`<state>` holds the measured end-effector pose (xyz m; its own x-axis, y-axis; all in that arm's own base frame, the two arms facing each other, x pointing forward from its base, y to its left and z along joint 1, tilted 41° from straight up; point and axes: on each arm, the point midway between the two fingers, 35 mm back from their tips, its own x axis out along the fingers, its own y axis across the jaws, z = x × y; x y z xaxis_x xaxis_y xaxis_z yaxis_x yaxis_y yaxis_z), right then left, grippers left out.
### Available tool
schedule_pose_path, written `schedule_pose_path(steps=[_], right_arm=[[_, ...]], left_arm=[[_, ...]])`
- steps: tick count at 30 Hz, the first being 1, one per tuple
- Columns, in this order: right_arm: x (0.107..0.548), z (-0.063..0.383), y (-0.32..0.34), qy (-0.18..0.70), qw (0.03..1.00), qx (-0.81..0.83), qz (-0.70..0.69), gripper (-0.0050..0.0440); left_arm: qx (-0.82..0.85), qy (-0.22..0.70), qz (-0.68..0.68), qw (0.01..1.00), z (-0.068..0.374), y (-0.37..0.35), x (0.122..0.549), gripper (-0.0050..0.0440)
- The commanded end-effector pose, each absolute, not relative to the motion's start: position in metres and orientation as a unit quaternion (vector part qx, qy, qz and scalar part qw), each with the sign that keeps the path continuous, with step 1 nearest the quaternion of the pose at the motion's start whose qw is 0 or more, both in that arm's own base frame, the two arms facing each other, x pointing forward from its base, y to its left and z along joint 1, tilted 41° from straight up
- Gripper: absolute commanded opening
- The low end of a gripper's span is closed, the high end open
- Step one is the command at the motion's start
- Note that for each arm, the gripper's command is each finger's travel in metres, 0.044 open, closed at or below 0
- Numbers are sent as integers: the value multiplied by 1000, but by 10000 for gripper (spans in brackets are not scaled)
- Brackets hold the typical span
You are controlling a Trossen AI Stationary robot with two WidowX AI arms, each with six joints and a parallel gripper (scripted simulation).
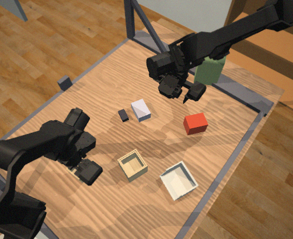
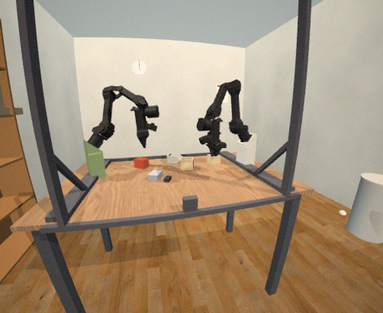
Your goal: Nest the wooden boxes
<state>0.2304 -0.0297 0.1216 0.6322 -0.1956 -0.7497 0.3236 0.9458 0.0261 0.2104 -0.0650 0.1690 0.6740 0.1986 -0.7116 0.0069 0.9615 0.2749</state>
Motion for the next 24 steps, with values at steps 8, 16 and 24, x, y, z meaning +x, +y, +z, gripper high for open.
schedule_pose_path(steps=[8,16,24], right_arm=[[238,140,-40,405,900,79,-143,251],[246,162,-63,411,897,78,-144,251],[251,178,-82,414,896,78,-144,251]], left_arm=[[124,396,52,909,173,-66,211,400],[124,396,52,909,173,-66,211,400],[124,396,52,909,173,-66,211,400]])
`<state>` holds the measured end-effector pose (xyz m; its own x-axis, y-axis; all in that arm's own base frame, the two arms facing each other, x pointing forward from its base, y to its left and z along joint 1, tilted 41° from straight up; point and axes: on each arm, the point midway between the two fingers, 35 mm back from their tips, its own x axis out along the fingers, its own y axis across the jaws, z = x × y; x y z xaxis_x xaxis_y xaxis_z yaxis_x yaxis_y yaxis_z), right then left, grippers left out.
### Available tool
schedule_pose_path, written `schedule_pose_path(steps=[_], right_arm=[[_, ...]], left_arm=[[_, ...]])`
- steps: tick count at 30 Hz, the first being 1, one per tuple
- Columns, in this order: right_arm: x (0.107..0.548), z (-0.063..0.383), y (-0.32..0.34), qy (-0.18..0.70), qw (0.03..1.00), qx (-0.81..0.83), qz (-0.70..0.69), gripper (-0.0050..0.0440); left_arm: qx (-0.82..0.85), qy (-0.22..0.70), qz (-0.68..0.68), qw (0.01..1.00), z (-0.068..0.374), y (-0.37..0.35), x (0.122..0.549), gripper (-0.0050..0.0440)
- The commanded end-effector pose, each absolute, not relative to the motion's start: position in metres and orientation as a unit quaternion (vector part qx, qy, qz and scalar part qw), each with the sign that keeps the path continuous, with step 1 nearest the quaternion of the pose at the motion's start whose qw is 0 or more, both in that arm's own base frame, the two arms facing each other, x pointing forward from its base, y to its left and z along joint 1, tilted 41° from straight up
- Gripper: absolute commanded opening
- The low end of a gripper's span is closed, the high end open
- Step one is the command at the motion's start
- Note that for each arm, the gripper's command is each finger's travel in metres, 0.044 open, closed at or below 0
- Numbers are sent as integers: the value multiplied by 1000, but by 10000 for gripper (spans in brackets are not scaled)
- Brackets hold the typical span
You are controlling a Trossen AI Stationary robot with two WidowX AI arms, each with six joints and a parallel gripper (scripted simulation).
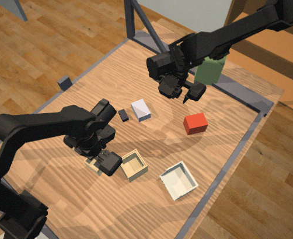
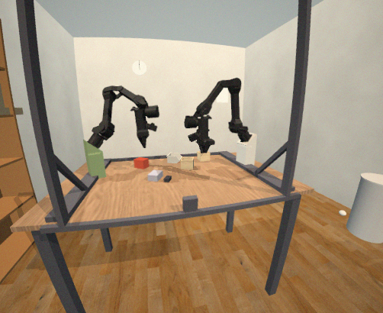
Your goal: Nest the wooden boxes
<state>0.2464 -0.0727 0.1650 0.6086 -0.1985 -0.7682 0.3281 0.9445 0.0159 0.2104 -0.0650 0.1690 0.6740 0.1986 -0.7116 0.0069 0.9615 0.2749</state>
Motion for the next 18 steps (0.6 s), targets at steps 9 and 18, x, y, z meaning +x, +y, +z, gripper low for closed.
schedule_pose_path(steps=[9,18], right_arm=[[254,202,-113,413,896,77,-144,251],[254,221,-140,408,898,75,-145,251]], left_arm=[[124,396,52,909,173,-66,211,400],[124,396,52,909,173,-66,211,400]])
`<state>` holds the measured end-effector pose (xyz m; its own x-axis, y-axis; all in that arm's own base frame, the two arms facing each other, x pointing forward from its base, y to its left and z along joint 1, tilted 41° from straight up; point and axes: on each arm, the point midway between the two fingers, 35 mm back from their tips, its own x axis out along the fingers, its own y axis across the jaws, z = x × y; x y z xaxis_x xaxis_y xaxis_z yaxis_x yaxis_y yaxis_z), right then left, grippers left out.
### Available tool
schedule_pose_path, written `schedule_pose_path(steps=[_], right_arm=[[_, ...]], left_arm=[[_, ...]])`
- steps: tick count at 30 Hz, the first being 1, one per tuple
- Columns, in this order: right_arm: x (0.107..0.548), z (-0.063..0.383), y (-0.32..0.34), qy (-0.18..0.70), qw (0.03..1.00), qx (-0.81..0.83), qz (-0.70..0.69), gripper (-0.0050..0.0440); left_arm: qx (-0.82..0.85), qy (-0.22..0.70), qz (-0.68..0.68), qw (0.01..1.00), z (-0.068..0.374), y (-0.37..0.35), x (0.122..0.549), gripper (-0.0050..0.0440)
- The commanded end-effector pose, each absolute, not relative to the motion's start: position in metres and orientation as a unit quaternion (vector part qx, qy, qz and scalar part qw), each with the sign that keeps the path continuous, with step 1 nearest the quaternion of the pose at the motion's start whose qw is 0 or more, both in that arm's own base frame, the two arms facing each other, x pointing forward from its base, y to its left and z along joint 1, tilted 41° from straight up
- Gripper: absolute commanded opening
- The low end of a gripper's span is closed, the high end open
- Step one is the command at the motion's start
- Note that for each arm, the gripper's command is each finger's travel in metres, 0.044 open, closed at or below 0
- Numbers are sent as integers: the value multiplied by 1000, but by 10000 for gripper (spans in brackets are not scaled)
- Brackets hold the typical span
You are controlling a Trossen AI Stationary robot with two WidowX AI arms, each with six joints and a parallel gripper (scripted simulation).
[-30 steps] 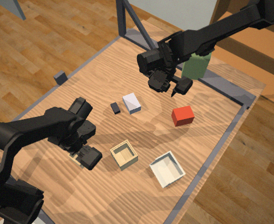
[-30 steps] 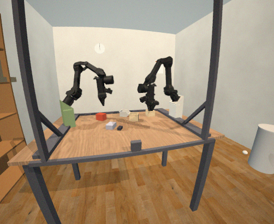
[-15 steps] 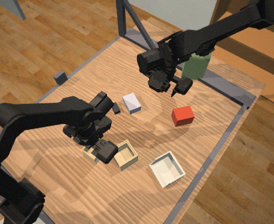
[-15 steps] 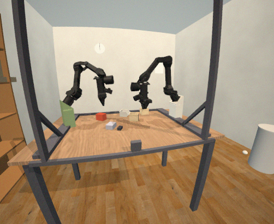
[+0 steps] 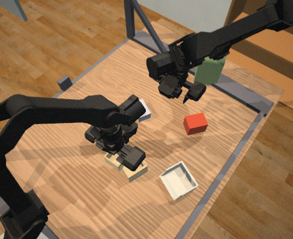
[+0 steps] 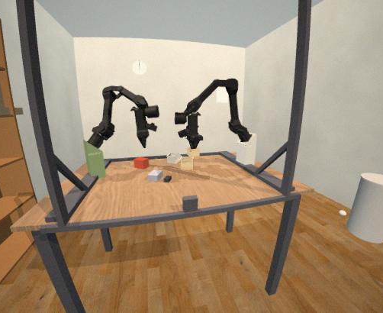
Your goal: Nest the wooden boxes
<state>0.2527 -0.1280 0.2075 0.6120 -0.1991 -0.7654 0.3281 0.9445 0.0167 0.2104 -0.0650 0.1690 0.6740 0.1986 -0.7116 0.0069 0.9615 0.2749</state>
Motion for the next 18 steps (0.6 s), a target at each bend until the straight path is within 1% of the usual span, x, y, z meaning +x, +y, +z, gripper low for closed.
schedule_pose_path(steps=[1,7,13,18], right_arm=[[253,224,-144,408,898,75,-145,251],[250,238,-165,402,901,73,-147,251],[248,240,-167,400,902,72,-149,251],[248,240,-167,400,902,72,-149,251]], left_arm=[[124,396,52,909,173,-66,211,400],[124,396,52,909,173,-66,211,400],[122,395,52,909,173,-67,211,400],[69,396,42,915,163,-69,223,400]])
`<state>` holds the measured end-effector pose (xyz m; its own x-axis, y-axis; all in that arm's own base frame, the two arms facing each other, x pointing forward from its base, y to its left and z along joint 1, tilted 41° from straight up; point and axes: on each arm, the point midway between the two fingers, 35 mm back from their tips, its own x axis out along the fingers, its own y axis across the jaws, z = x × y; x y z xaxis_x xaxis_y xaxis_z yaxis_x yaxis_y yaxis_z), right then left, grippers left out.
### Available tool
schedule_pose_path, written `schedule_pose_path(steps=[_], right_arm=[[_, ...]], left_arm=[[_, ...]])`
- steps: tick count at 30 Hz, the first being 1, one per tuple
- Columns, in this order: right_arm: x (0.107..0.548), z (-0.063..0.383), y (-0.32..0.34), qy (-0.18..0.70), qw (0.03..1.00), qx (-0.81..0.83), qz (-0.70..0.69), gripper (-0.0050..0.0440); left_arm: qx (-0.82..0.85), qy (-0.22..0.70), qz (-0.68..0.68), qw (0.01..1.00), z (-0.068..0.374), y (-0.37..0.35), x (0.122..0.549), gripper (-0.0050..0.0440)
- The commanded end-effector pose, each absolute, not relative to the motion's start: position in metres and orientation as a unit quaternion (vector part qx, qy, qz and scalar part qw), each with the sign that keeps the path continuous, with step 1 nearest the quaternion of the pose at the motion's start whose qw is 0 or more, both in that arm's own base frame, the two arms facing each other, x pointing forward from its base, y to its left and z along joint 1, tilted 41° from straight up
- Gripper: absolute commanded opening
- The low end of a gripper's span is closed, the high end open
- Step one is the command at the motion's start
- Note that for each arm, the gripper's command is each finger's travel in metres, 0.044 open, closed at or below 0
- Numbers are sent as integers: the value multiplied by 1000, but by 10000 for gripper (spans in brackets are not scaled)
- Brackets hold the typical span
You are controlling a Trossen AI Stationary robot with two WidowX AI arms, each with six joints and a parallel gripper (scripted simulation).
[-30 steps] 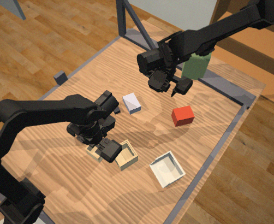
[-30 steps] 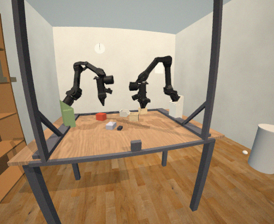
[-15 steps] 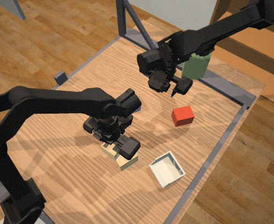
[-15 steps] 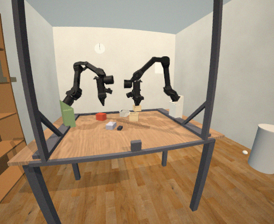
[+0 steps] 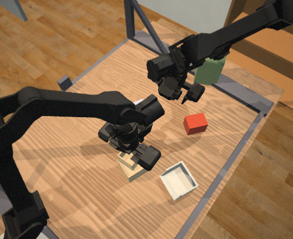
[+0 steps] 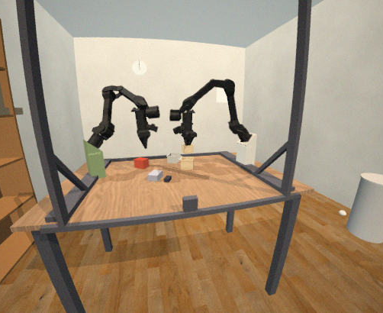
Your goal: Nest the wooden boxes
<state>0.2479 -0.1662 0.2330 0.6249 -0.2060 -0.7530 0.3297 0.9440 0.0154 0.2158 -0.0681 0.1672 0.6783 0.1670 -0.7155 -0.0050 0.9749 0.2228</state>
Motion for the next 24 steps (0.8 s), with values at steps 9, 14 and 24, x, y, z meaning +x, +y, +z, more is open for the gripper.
schedule_pose_path(steps=[9,14,24], right_arm=[[248,240,-167,400,902,72,-149,251],[248,240,-167,400,902,72,-149,251],[248,240,-167,400,902,72,-149,251]], left_arm=[[-40,365,14,930,159,-70,251,400],[-102,327,-8,939,162,-65,270,400],[-178,227,-55,956,180,-44,299,400]])
